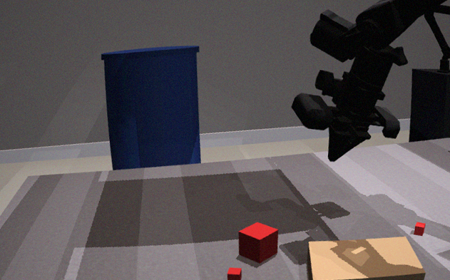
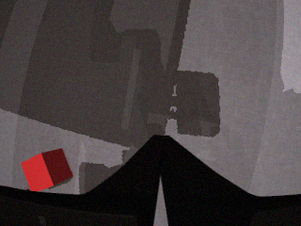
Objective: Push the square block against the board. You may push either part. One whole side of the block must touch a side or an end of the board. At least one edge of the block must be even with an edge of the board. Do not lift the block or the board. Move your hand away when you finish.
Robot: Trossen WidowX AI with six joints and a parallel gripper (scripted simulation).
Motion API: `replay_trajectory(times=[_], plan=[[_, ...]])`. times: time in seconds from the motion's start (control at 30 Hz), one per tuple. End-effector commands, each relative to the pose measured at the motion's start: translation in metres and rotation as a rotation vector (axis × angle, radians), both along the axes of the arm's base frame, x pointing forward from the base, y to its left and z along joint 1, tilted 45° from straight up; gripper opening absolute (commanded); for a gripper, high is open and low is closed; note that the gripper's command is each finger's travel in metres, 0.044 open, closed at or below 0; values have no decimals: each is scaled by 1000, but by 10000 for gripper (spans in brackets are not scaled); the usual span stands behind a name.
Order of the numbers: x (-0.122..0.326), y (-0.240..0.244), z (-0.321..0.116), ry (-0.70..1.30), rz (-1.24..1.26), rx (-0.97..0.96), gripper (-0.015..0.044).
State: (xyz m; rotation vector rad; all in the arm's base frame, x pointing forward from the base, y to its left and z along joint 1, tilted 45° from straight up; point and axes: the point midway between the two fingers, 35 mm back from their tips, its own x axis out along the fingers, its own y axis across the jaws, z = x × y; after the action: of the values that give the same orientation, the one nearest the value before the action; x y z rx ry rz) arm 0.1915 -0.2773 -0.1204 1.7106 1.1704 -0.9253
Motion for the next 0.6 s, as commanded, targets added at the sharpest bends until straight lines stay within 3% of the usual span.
replay_trajectory(times=[0.0,0.4,0.57], plan=[[-3,28,8,48,-40,109,0],[-19,113,43,269,-154,434,0],[-22,122,49,302,-168,470,0]])
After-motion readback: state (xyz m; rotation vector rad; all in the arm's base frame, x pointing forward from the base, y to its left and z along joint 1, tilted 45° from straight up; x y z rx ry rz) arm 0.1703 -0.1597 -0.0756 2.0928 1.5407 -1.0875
